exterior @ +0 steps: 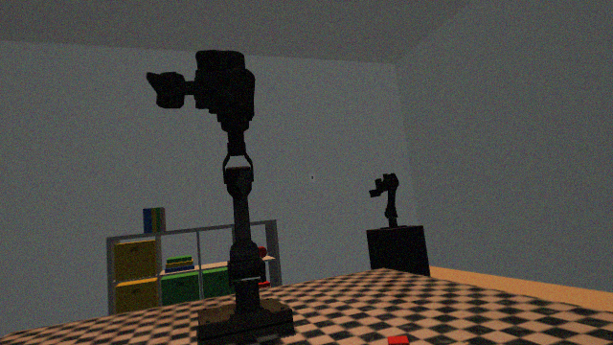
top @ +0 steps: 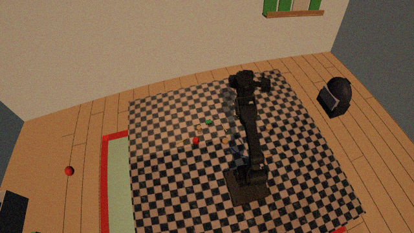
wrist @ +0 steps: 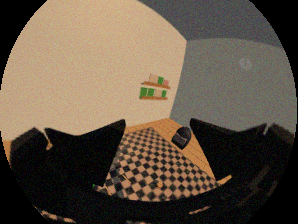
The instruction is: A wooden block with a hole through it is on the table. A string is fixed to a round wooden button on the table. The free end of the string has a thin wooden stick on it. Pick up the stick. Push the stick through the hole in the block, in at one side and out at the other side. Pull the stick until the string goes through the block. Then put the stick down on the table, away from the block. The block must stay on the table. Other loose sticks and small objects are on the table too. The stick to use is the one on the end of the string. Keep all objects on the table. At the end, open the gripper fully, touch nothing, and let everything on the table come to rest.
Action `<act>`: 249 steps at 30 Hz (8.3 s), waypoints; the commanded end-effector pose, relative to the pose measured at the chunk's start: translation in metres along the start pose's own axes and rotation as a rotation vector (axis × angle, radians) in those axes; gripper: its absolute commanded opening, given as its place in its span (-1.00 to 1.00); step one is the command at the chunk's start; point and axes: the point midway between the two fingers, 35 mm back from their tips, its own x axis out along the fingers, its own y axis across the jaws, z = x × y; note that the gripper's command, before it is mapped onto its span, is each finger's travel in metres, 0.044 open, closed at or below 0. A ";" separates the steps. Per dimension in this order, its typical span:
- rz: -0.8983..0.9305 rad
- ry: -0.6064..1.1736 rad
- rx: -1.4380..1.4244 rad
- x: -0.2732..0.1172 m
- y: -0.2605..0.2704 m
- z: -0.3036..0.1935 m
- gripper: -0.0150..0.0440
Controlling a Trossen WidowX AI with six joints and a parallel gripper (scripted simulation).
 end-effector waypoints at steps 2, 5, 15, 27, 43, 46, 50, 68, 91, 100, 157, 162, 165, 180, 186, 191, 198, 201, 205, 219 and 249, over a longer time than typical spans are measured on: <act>0.108 0.243 -0.372 0.036 0.022 -0.081 1.00; 0.209 0.381 -0.575 0.048 0.030 -0.131 1.00; 0.772 0.790 -1.096 0.033 0.036 -0.300 1.00; 1.374 0.933 -1.221 -0.029 0.031 -0.394 1.00; 1.374 0.933 -1.221 -0.028 0.031 -0.393 0.82; 1.374 0.933 -1.221 -0.028 0.031 -0.393 0.56; 1.374 0.933 -1.221 -0.028 0.031 -0.393 0.33; 1.369 0.936 -1.222 -0.027 0.030 -0.393 -0.47; 1.369 0.936 -1.222 -0.027 0.030 -0.393 -0.14; 1.369 0.936 -1.222 -0.027 0.030 -0.393 0.15; -0.711 1.457 1.005 -0.099 -0.071 -0.417 1.00; -0.711 1.457 1.005 -0.099 -0.071 -0.417 1.00; -0.711 1.457 1.005 -0.099 -0.071 -0.417 1.00; -0.711 1.457 1.005 -0.099 -0.071 -0.417 0.38; -0.711 1.457 1.005 -0.099 -0.071 -0.417 -0.08; -0.711 1.457 1.005 -0.099 -0.071 -0.417 -0.08; -0.711 1.457 1.005 -0.099 -0.071 -0.418 -0.08; -0.711 1.457 1.005 -0.098 -0.070 -0.422 -0.08; -0.711 1.457 1.005 -0.097 -0.069 -0.428 -0.08; -0.711 1.457 1.005 -0.096 -0.065 -0.451 -0.08; -0.711 1.457 1.009 -0.097 -0.060 -0.474 -0.49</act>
